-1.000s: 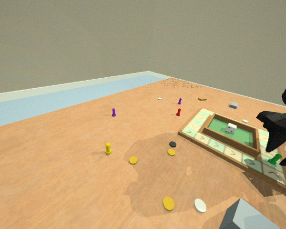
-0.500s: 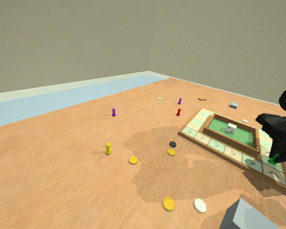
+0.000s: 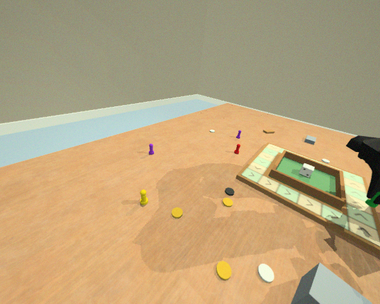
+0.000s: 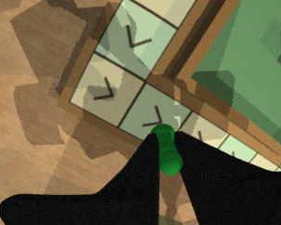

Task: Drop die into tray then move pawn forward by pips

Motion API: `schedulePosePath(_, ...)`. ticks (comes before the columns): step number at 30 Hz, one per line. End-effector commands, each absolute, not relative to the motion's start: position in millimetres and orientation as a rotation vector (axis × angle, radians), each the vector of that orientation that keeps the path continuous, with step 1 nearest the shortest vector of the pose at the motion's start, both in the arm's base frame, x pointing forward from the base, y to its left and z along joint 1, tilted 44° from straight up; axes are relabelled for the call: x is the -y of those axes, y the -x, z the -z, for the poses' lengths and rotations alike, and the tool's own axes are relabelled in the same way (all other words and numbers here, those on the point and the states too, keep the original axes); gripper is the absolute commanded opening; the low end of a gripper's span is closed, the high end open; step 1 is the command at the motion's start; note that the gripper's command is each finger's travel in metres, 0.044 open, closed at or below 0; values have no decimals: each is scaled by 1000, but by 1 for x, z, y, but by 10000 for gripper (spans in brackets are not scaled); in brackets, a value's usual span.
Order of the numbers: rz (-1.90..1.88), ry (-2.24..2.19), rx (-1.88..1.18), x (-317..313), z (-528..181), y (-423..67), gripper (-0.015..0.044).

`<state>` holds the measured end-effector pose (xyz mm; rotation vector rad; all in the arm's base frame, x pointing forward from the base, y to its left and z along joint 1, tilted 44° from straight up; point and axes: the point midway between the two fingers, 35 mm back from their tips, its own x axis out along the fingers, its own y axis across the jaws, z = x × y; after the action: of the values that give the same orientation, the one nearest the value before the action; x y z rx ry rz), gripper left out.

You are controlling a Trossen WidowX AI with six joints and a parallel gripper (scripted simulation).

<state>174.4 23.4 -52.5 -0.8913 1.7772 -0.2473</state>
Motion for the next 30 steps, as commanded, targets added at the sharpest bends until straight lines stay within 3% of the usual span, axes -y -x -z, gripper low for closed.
schedulePosePath(1,246,879,-1772,-42,36,-182,0)
schedulePosePath(15,249,881,-1775,-82,-15,-184,0)
schedulePosePath(30,187,854,-1765,-23,-42,-193,0)
